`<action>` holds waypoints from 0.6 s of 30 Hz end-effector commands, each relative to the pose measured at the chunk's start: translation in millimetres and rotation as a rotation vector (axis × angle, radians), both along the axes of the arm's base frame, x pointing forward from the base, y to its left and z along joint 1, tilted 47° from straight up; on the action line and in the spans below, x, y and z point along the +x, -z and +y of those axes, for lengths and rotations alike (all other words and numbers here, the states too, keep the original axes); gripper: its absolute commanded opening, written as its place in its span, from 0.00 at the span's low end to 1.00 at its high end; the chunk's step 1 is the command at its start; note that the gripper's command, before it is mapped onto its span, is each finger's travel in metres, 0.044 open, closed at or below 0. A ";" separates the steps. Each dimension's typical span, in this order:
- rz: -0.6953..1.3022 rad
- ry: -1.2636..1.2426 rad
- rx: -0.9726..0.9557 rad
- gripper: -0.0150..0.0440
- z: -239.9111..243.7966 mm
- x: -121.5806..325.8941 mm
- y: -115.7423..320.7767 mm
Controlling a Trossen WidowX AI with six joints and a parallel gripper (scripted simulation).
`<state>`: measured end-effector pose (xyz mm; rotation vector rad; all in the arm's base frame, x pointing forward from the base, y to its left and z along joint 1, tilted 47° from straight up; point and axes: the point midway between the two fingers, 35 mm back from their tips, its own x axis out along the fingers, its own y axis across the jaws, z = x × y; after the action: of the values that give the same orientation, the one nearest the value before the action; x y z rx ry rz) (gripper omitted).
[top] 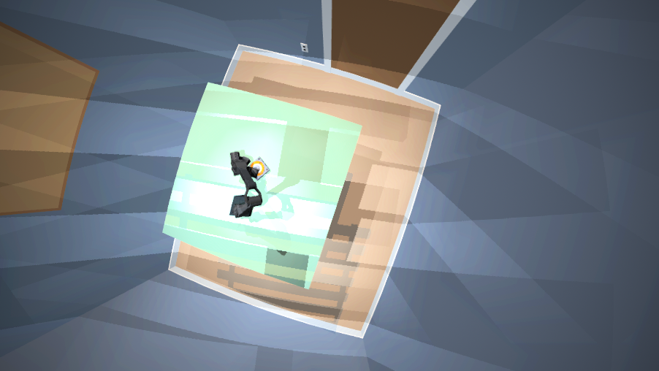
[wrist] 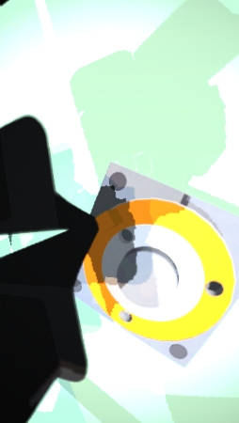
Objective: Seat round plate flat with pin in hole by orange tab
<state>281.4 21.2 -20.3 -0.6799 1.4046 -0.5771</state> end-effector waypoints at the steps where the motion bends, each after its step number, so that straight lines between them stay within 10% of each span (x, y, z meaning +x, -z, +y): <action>1: -0.004 0.003 0.005 0.25 3.7 5.3 1.8; 18: -0.005 0.003 0.006 0.25 11.2 23.7 4.2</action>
<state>300.3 31.3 -24.4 -0.6733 1.4027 -0.5767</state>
